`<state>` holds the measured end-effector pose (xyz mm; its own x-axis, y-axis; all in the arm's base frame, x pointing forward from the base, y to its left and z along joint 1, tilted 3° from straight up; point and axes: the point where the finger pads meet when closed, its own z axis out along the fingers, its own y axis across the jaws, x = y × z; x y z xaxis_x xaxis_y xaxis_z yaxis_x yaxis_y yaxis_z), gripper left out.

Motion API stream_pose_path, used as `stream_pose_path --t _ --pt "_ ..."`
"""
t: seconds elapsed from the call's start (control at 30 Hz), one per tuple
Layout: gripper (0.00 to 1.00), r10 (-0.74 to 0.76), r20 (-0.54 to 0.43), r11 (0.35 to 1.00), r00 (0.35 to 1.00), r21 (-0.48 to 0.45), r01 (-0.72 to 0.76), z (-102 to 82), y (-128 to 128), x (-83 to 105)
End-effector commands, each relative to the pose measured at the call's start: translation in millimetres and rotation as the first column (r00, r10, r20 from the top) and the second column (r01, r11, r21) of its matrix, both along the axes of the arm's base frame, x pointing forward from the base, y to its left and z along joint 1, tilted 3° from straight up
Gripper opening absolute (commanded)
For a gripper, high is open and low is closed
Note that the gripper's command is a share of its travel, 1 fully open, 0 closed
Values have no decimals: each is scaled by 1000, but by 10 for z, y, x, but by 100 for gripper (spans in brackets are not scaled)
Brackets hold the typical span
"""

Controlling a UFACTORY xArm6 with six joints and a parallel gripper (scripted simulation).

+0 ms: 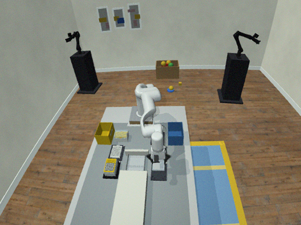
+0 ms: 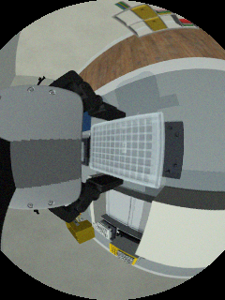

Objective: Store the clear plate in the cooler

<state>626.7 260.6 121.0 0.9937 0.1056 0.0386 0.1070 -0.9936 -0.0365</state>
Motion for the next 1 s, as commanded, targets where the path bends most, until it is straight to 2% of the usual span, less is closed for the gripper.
stream_pose_path --t 0.0,0.47,0.8,0.97 --pt "0 0 5 1000 1000 2 0 95 1 9" --pt "0 0 5 1000 1000 2 0 291 -7 1" --pt "0 0 5 1000 1000 2 0 291 -7 2" --pt "0 166 11 986 986 -5 -166 285 -134 -37"
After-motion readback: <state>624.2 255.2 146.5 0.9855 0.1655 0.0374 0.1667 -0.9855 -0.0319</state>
